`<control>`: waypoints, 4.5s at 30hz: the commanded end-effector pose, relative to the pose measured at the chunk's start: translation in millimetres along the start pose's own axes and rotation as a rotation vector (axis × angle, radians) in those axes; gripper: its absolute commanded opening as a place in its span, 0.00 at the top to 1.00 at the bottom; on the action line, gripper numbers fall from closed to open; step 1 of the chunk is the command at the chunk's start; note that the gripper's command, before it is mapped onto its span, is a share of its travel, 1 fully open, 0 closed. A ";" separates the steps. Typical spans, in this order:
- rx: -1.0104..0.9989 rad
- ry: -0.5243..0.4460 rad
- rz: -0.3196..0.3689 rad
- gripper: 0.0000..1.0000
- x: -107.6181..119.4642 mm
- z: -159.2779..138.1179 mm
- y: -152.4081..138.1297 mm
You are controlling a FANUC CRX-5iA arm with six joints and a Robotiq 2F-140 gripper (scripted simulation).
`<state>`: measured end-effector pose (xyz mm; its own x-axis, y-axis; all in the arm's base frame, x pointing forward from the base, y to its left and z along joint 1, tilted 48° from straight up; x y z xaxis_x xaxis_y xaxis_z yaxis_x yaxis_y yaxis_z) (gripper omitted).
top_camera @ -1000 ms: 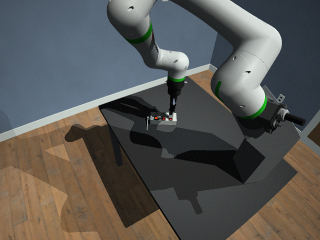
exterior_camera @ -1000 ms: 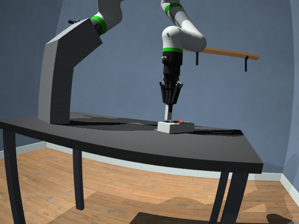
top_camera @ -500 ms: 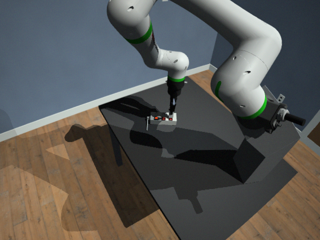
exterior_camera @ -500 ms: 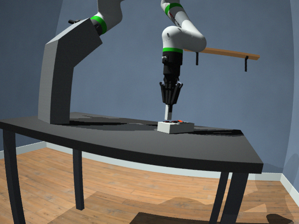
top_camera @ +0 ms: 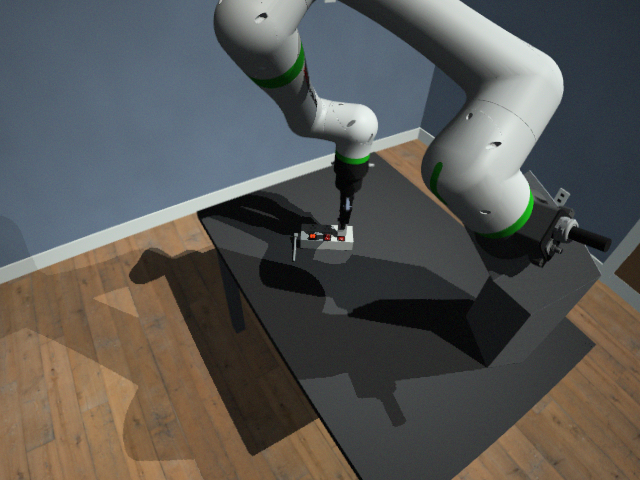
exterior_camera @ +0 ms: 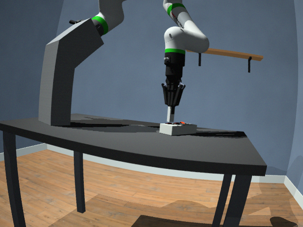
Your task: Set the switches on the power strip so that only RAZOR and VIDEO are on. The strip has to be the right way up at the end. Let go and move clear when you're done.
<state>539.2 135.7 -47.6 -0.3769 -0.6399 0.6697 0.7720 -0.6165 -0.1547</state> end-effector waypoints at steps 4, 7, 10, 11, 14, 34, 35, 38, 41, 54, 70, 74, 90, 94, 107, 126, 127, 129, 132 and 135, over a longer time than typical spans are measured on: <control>0.000 0.000 0.000 1.00 -2.2 0.0 0.2; 0.000 0.000 0.000 1.00 -3.6 0.0 0.2; 0.000 0.000 0.000 1.00 -5.0 0.0 0.2; 0.000 0.000 0.000 1.00 -5.5 0.0 0.2; 0.000 0.000 0.000 1.00 -5.9 0.0 0.2; 0.000 0.000 0.000 1.00 -7.9 0.0 0.2; 0.000 0.000 0.000 1.00 -7.9 0.0 0.2; 0.000 0.000 0.000 1.00 -7.8 0.0 0.2; 0.000 0.000 0.000 1.00 -6.5 0.0 0.2; 0.000 0.000 0.000 1.00 20.7 0.0 0.2; 0.000 0.000 0.000 1.00 31.6 0.0 0.2; 0.000 0.000 0.000 1.00 31.6 0.0 0.2; 0.000 0.000 0.000 0.00 41.5 0.0 0.2; 0.000 0.000 0.000 0.00 57.5 0.0 0.2; 0.000 0.000 0.000 0.00 108.0 0.0 0.2; 0.000 0.000 0.000 0.00 115.7 0.0 0.2; 0.000 0.000 0.000 0.00 115.7 0.0 0.2; 0.000 0.000 0.000 0.00 115.7 0.0 0.2; 0.000 0.000 0.000 0.00 115.7 0.0 0.2; 0.000 0.000 0.000 0.00 115.7 0.0 0.2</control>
<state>495.6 61.8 29.7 -0.3768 -0.6399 0.6697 0.7720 -0.6165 -0.1547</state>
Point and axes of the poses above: the point where the finger pads meet when closed, its own x axis back along the fingers, its own y axis across the jaws, z = x × y, the point moved 6 cm from there along x, back along the fingers, and after that the axes turned 4 degrees about -x, right-handed, at the moved point
